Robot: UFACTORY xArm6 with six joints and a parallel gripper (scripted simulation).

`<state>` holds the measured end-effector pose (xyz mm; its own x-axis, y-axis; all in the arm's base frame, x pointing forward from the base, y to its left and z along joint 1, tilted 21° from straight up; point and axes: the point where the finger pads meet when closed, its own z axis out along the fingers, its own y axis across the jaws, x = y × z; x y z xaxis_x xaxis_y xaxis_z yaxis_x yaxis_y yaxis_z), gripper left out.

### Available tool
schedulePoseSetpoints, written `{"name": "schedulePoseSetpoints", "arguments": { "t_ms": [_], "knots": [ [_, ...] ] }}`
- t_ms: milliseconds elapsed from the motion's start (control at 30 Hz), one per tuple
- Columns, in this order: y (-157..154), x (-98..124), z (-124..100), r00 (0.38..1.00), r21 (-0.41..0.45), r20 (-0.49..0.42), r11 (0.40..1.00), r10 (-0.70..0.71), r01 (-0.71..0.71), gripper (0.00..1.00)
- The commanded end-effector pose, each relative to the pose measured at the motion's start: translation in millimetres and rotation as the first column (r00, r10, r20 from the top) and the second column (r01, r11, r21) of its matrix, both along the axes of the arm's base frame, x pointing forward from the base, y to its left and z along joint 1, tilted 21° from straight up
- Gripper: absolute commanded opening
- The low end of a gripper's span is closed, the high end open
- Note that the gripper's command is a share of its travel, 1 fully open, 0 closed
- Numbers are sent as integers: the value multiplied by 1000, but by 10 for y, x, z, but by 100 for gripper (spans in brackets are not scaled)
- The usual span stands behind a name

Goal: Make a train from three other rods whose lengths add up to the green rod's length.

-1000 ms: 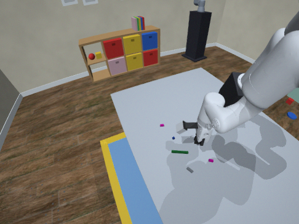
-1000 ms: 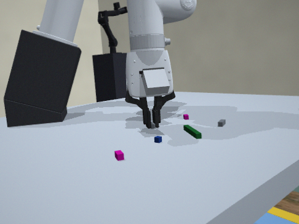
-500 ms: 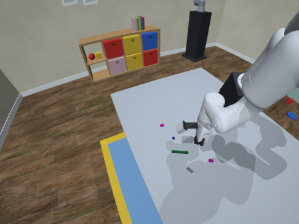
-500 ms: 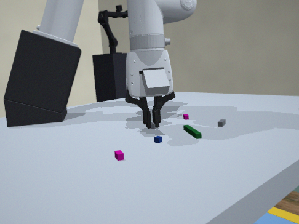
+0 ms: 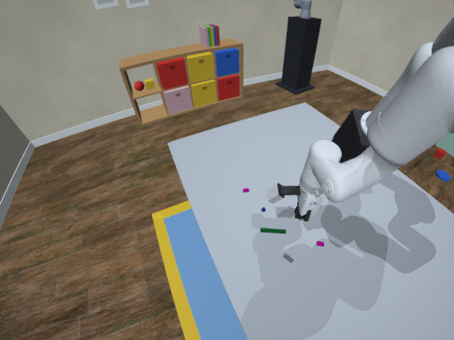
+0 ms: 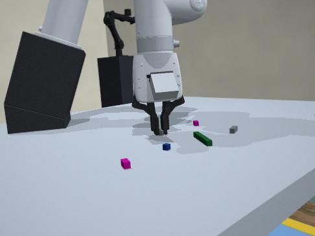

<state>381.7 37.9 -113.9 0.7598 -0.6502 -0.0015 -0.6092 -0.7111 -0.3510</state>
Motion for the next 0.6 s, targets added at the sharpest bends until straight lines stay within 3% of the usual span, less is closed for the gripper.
{"name": "schedulePoseSetpoints", "arguments": {
  "t_ms": [0, 167, 567],
  "knots": [
    [-2, 7, 6, 1000, 0, 2, 1000, 0, 0, 4],
    [-26, -13, 92, 1000, 0, 2, 1000, 0, 0, 4],
    [-212, -172, 743, 1000, 0, 2, 1000, 0, 0, 4]
  ]
}}
